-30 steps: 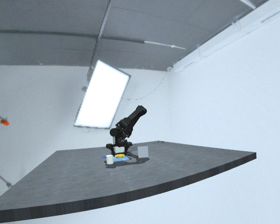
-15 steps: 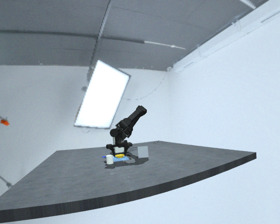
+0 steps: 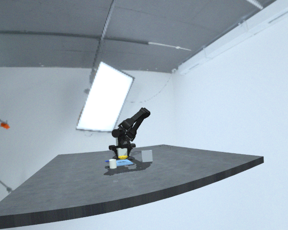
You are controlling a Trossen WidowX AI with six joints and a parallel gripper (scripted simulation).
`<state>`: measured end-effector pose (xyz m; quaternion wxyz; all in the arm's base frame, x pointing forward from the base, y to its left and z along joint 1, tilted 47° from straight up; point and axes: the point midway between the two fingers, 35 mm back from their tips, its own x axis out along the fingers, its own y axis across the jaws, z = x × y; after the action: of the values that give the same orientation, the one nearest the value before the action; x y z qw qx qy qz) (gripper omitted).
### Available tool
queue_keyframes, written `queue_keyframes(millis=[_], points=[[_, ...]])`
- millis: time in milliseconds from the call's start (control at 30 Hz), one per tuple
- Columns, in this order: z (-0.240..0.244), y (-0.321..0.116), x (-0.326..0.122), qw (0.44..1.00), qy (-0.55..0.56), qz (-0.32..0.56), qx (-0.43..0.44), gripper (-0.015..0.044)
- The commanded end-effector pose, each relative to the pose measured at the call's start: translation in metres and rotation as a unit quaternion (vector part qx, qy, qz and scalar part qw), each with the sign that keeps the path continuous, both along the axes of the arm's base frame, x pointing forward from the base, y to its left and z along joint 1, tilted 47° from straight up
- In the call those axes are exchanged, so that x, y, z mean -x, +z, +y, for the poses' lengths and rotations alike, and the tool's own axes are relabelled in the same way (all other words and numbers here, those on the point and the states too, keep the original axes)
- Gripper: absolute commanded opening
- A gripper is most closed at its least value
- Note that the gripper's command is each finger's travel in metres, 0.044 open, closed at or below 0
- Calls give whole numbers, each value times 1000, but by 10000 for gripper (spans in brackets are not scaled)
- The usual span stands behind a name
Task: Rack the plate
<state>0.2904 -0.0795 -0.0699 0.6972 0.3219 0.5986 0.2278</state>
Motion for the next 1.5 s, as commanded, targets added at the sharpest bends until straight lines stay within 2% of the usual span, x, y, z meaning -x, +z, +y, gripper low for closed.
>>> queue_keyframes(millis=[0,33,67,667,1033,1467], points=[[-21,14,-1,1000,-2,-5,7,28],[-25,17,0,1000,-2,-5,8,2],[-29,20,0,1000,-2,-5,8,0],[-94,79,13,1000,-1,-4,7,0],[-114,100,18,1000,-2,-3,4,0],[-81,144,20,978,-151,144,-29,0]])
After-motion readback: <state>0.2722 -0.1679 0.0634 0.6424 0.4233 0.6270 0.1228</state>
